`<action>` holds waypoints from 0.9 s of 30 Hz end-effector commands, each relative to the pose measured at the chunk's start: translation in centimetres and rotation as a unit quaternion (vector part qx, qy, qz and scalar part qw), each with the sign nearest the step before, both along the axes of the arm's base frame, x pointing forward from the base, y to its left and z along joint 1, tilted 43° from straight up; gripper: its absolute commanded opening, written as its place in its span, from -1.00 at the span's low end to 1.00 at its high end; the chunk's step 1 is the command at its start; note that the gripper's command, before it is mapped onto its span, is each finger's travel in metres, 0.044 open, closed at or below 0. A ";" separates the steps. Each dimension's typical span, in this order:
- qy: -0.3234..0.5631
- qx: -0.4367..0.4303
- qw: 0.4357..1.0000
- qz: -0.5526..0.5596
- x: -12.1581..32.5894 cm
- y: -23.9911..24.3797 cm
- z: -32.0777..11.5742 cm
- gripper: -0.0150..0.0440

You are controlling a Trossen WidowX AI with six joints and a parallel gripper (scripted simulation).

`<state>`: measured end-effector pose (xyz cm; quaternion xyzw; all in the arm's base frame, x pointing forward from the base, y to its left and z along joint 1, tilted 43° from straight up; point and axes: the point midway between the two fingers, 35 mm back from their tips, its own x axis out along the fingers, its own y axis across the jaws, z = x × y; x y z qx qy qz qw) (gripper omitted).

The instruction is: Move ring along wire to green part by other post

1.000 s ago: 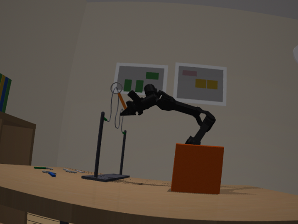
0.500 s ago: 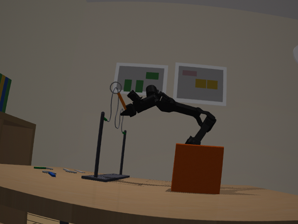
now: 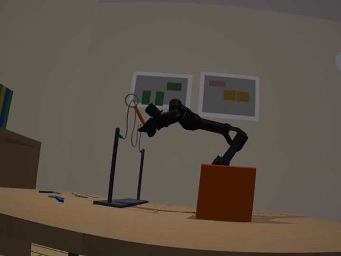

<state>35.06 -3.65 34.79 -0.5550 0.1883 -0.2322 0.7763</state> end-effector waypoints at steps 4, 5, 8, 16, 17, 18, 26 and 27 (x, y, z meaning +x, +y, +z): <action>0.002 -0.044 0.999 -0.002 -0.1 -0.2 0.5 -1.00; 0.003 -0.050 0.999 -0.002 -0.1 -0.2 0.5 -1.00; 0.005 -0.069 0.998 -0.002 -0.1 -0.2 0.7 -1.00; 0.010 -0.118 0.993 -0.003 -0.1 -0.3 1.1 -1.00; 0.011 -0.124 0.992 -0.003 -0.1 -0.3 1.2 -1.00; 0.011 -0.131 0.991 -0.003 -0.1 -0.3 1.2 -1.00; 0.017 -0.180 0.984 -0.003 -0.1 -0.3 1.7 -1.00; 0.017 -0.186 0.982 -0.003 -0.1 -0.3 1.7 -1.00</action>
